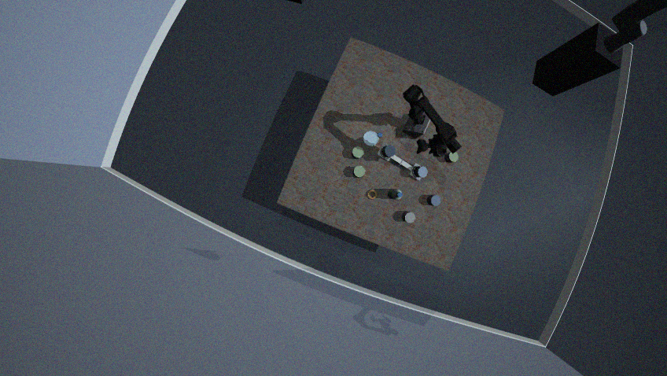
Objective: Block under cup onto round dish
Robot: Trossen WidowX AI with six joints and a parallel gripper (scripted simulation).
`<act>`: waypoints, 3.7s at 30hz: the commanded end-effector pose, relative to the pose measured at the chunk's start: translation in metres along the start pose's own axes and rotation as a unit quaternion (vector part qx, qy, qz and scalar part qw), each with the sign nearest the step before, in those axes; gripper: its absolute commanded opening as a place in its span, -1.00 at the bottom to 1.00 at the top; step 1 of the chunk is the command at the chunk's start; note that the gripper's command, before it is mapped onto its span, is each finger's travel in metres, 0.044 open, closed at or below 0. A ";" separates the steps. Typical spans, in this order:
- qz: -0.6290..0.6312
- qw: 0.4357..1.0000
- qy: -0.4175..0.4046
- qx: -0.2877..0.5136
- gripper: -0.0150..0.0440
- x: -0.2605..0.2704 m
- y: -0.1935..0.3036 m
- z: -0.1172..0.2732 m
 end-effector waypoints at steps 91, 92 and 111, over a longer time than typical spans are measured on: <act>0.440 0.867 -0.210 0.101 0.55 0.055 -0.072 -0.189; 0.440 0.867 -0.210 0.101 0.53 0.055 -0.072 -0.189; 0.440 0.867 -0.211 0.100 -0.49 0.051 -0.082 -0.174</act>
Point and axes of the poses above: the point midway between the two fingers, 35 mm back from their tips, its own z axis back along the fingers, its own x axis across the jaws, y = z × x, the point moved 8 cm from there along z, back along the fingers, and after that the axes turned 4 degrees about -z, right-handed, at the moved point
